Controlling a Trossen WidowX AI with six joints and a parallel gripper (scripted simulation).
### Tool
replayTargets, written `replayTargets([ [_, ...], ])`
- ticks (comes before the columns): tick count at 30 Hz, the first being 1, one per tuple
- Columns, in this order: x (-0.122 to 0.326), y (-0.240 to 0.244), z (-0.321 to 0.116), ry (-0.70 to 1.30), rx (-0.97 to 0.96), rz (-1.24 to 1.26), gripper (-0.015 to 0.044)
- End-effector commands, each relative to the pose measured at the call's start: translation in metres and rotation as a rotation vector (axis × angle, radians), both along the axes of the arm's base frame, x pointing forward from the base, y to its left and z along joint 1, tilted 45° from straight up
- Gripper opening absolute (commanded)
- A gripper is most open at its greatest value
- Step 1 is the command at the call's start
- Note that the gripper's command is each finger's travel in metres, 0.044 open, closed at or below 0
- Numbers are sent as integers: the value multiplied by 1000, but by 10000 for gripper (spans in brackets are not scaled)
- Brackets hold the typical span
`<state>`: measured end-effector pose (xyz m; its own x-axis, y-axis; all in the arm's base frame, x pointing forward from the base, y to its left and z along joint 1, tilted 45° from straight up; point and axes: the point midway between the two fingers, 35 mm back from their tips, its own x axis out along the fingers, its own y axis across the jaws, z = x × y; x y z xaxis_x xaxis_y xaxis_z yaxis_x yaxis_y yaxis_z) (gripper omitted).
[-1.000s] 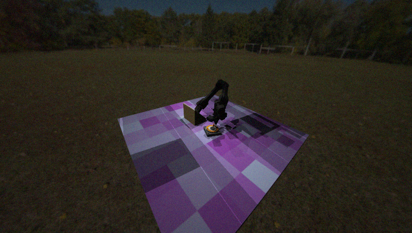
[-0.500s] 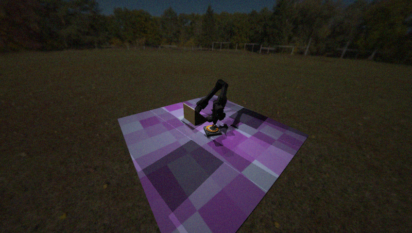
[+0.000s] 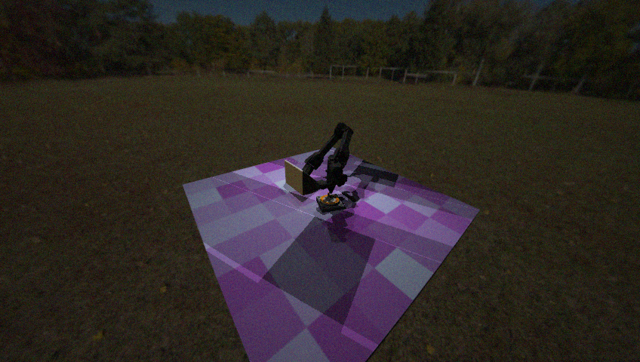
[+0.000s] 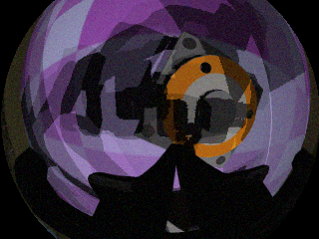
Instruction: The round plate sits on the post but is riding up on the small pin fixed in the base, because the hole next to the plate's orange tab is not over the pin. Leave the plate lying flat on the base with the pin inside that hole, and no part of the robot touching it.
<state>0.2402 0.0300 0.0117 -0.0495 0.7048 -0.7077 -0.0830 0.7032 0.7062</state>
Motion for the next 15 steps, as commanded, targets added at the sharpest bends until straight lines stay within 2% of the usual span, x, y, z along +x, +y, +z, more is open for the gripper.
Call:
replayTargets([
  [1,-7,-2,-5,15,-6,4,0],
  [15,-12,-15,-16,15,-7,4,0],
])
